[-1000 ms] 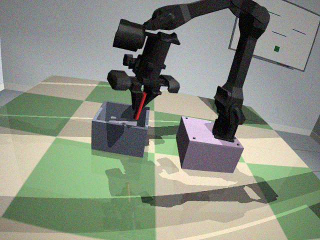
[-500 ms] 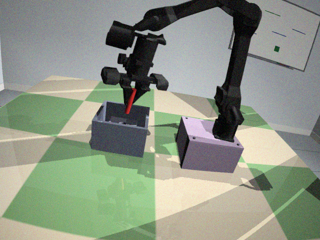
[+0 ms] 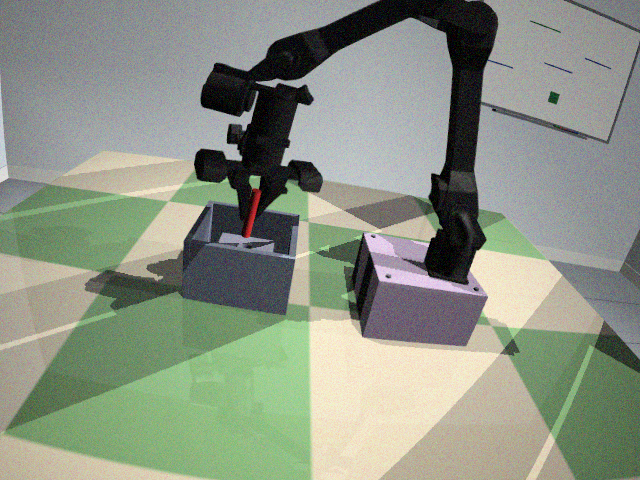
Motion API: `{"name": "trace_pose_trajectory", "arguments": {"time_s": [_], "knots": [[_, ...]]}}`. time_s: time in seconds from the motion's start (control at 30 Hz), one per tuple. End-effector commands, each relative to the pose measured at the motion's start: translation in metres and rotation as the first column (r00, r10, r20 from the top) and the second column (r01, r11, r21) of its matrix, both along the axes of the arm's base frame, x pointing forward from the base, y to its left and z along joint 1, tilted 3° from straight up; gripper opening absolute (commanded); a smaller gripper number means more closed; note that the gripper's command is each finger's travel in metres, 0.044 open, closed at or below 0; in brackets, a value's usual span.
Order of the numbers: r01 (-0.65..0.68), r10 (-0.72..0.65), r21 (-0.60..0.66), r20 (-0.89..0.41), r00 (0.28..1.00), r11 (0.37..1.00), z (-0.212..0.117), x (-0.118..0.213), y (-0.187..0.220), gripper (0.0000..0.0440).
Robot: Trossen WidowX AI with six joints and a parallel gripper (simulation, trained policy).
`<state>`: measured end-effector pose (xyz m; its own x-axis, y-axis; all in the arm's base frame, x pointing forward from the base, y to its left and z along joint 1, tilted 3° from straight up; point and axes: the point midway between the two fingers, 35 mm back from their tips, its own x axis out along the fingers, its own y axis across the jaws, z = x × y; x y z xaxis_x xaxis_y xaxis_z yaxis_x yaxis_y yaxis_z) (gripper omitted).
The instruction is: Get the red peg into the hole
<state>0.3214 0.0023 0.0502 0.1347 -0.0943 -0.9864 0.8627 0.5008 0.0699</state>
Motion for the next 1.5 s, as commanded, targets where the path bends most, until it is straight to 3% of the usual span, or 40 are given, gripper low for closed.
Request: {"name": "trace_pose_trajectory", "arguments": {"time_s": [0.0, 0.13, 0.23, 0.4, 0.7, 1.23, 1.47], "knots": [[-0.006, 0.007, 0.007, -0.027, 1.000, 1.000, -0.015, 0.000, -0.003, 0.0039], [-0.023, 0.023, 0.004, -0.048, 0.999, 1.000, -0.026, 0.001, -0.007, 0.0138], [-0.026, 0.026, 0.004, -0.066, 0.997, 1.000, -0.031, 0.003, -0.009, 0.0164], [-0.028, 0.028, 0.008, -0.056, 0.998, 1.000, -0.032, 0.015, -0.013, 0.0281], [-0.039, 0.039, -0.003, -0.033, 0.999, 0.999, -0.030, 0.037, -0.026, 0.0436], [0.013, -0.007, -0.067, 0.094, 0.996, 0.998, -0.009, 0.074, -0.067, 0.0440], [0.015, -0.008, -0.068, 0.096, 0.995, 0.998, -0.008, 0.074, -0.068, 0.0440]]}}
